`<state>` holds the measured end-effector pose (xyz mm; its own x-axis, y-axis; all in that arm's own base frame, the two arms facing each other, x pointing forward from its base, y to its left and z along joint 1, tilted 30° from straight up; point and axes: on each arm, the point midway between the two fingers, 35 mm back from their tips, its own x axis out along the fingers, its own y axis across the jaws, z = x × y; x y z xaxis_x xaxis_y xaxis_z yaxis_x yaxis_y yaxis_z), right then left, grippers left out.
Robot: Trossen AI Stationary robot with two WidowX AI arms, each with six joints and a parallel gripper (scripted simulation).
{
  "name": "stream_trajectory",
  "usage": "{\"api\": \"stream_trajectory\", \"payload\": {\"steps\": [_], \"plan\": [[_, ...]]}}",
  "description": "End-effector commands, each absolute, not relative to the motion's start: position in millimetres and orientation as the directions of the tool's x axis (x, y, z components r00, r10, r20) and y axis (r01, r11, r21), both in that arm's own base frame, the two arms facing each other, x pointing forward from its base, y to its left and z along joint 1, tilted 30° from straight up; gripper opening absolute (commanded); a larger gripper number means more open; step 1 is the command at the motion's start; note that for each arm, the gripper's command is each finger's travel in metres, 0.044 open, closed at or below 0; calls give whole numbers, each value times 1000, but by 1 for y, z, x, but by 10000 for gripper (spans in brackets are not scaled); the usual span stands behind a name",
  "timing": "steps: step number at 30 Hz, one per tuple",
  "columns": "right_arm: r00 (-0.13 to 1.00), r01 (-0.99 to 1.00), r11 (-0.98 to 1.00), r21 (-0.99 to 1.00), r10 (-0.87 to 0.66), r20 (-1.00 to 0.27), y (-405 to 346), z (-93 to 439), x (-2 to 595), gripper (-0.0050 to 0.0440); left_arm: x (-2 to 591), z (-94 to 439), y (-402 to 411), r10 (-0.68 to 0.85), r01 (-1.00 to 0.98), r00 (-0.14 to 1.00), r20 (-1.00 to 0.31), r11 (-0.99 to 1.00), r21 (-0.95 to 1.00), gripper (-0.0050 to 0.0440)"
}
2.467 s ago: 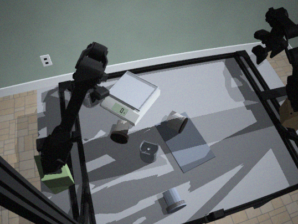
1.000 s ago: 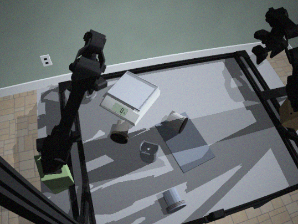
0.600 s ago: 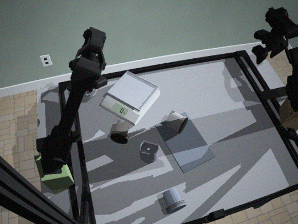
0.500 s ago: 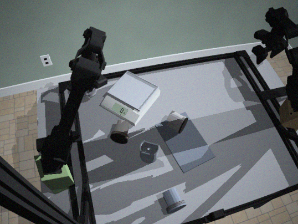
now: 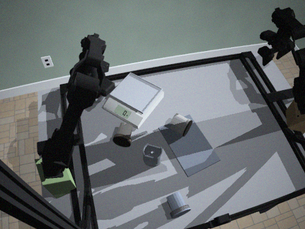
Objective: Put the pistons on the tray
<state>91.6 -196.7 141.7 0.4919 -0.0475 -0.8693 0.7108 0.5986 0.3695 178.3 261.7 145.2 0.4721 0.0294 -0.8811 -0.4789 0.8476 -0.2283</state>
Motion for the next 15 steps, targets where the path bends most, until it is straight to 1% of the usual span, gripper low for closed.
{"api": "stream_trajectory", "payload": {"steps": [1,15], "plan": [[494,709,599,371,-47,-868,-197,142,92,440,178,155,245,54,-486,497,-866,844,-226,158],[494,709,599,371,-47,-868,-197,142,92,440,176,177,189,54,-486,497,-866,844,-226,158]]}}
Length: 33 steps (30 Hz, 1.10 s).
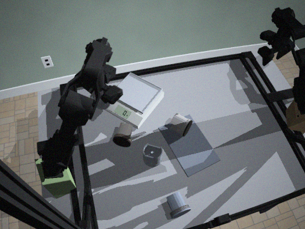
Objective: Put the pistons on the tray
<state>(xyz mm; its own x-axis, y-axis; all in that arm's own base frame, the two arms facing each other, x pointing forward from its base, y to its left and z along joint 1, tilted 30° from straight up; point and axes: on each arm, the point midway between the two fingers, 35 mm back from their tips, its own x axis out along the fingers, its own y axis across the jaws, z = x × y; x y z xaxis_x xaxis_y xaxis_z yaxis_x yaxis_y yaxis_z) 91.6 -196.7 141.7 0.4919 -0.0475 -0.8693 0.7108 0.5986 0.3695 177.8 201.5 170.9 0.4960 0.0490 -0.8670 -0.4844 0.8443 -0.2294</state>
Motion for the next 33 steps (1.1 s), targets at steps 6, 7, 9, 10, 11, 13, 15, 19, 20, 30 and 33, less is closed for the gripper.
{"api": "stream_trajectory", "payload": {"steps": [6,7,9,10,11,13,15,19,20,30,33], "plan": [[494,709,599,371,-47,-868,-197,142,92,440,175,187,161,54,-486,497,-866,844,-226,158],[494,709,599,371,-47,-868,-197,142,92,440,175,189,156,54,-486,497,-866,844,-226,158],[494,709,599,371,-47,-868,-197,142,92,440,175,189,153,53,-486,496,-867,844,-227,158],[494,709,599,371,-47,-868,-197,142,92,440,178,191,149,53,-467,496,-867,858,-215,158],[494,709,599,371,-47,-868,-197,142,92,440,181,192,146,53,-447,496,-867,871,-203,158],[494,709,599,371,-47,-868,-197,142,92,440,184,194,142,53,-427,496,-867,884,-191,158],[494,709,599,371,-47,-868,-197,142,92,440,187,196,138,53,-407,496,-867,896,-179,158],[494,709,599,371,-47,-868,-197,142,92,440,199,202,124,53,-323,496,-867,938,-128,158],[494,709,599,371,-47,-868,-197,142,92,440,203,203,120,53,-301,496,-867,947,-115,158],[494,709,599,371,-47,-868,-197,142,92,440,230,218,88,53,-99,496,-867,995,4,158],[494,709,599,371,-47,-868,-197,142,92,440,237,221,81,53,-53,496,-867,998,30,158]]}}
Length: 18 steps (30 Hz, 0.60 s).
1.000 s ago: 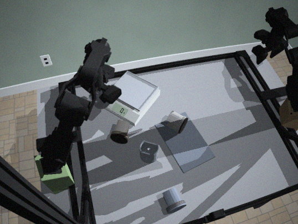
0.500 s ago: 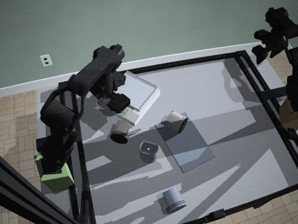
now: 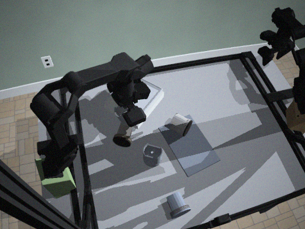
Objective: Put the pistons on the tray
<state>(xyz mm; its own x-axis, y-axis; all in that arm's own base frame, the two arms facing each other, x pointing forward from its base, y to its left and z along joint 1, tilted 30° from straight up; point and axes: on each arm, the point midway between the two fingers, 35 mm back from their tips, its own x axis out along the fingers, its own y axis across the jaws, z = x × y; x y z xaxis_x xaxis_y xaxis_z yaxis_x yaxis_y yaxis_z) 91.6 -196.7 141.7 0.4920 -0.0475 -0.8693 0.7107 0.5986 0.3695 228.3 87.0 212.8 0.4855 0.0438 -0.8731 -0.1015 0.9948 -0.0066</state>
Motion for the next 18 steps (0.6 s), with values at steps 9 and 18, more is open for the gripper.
{"api": "stream_trajectory", "payload": {"steps": [9,18], "plan": [[494,709,599,371,-47,-868,-197,142,92,440,264,235,48,53,155,496,-867,977,148,158],[494,709,599,371,-47,-868,-197,142,92,440,286,246,23,53,160,496,-867,975,151,158]]}}
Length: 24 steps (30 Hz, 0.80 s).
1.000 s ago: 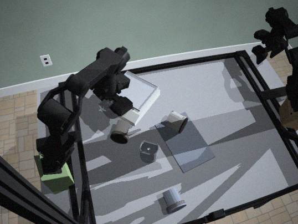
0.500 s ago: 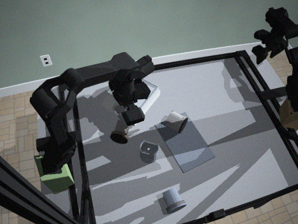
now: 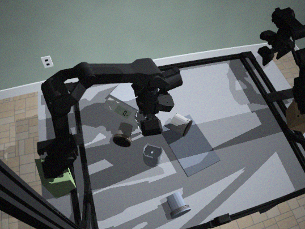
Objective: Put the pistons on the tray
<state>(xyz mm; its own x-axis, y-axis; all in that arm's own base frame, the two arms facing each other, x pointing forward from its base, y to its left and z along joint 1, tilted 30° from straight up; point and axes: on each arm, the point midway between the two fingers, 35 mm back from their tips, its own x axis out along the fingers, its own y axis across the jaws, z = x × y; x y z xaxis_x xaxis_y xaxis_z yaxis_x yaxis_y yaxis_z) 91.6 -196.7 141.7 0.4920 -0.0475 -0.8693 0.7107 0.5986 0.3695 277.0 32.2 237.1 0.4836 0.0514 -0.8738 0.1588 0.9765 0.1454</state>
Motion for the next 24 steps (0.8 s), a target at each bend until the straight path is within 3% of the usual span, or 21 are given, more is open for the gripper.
{"api": "stream_trajectory", "payload": {"steps": [1,24], "plan": [[494,709,599,371,-47,-868,-197,142,92,440,289,247,20,53,160,496,-867,975,151,158],[494,709,599,371,-47,-868,-197,142,92,440,354,280,-56,53,160,496,-867,975,151,158]]}}
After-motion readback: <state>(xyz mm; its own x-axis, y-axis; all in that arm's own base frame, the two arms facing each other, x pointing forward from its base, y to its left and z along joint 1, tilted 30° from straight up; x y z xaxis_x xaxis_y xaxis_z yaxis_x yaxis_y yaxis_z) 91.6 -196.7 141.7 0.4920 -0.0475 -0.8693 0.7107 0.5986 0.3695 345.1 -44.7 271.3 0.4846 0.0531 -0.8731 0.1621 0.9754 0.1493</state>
